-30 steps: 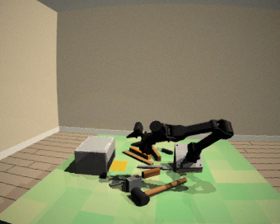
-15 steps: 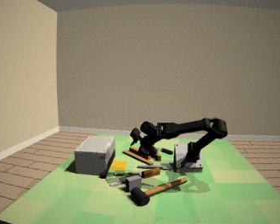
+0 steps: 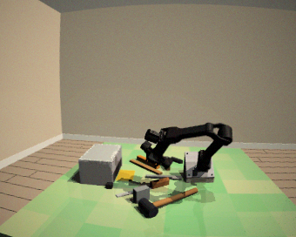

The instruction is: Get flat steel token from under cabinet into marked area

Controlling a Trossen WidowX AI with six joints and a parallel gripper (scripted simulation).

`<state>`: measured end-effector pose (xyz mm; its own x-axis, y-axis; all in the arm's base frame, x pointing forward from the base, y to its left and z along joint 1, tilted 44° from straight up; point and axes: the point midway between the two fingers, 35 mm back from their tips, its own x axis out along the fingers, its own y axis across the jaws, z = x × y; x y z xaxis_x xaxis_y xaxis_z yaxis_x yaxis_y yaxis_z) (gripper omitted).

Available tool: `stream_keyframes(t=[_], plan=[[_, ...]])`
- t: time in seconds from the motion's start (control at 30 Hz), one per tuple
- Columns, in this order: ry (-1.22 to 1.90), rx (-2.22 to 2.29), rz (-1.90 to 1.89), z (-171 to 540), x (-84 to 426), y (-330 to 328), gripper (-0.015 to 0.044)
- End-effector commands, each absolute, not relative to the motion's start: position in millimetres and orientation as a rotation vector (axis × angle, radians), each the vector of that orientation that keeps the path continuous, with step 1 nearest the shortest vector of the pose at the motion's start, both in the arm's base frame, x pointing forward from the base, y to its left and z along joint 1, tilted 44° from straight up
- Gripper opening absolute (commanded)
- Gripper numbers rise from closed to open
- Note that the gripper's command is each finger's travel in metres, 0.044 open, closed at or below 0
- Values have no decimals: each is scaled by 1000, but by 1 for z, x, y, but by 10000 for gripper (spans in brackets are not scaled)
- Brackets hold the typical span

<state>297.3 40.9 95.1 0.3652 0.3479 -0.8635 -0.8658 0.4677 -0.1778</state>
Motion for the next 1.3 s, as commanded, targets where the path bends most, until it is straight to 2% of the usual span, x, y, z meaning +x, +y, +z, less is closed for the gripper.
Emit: stream_keyframes(t=[0.0,0.73,1.27], plan=[[923,-612,909,90,289,42,270],[1263,73,1055,85,237,50,270],[1270,97,1057,56,232,78,270]])
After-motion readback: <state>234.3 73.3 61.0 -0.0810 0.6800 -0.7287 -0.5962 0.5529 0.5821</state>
